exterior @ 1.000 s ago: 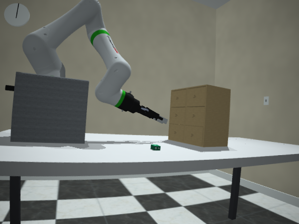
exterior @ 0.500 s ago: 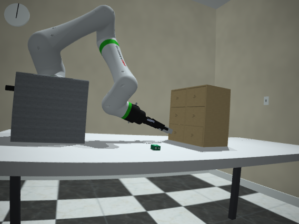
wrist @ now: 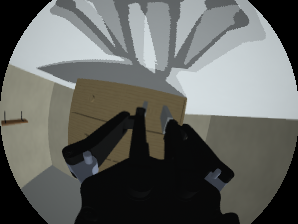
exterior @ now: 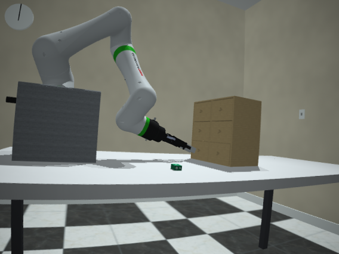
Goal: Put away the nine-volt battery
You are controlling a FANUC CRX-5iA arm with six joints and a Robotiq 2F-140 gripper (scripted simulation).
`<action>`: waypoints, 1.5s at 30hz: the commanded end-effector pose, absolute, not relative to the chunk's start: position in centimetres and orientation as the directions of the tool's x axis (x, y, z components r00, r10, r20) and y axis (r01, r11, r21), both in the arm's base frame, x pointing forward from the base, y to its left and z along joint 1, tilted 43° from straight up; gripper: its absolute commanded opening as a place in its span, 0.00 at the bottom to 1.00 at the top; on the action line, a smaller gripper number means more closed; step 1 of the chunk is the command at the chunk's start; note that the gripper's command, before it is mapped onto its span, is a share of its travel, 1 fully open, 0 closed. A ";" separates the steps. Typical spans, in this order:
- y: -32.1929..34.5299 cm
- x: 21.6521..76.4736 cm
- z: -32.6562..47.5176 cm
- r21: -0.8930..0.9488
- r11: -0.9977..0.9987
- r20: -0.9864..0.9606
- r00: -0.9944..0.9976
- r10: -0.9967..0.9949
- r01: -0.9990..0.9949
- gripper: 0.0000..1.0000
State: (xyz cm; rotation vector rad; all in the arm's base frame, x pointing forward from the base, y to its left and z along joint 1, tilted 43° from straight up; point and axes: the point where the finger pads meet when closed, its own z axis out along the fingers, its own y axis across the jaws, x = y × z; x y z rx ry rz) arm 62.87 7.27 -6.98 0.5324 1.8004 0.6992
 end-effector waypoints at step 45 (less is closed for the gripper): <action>7.1 66.3 -7.0 0.686 0.727 -0.684 -0.319 0.656 0.022 0.20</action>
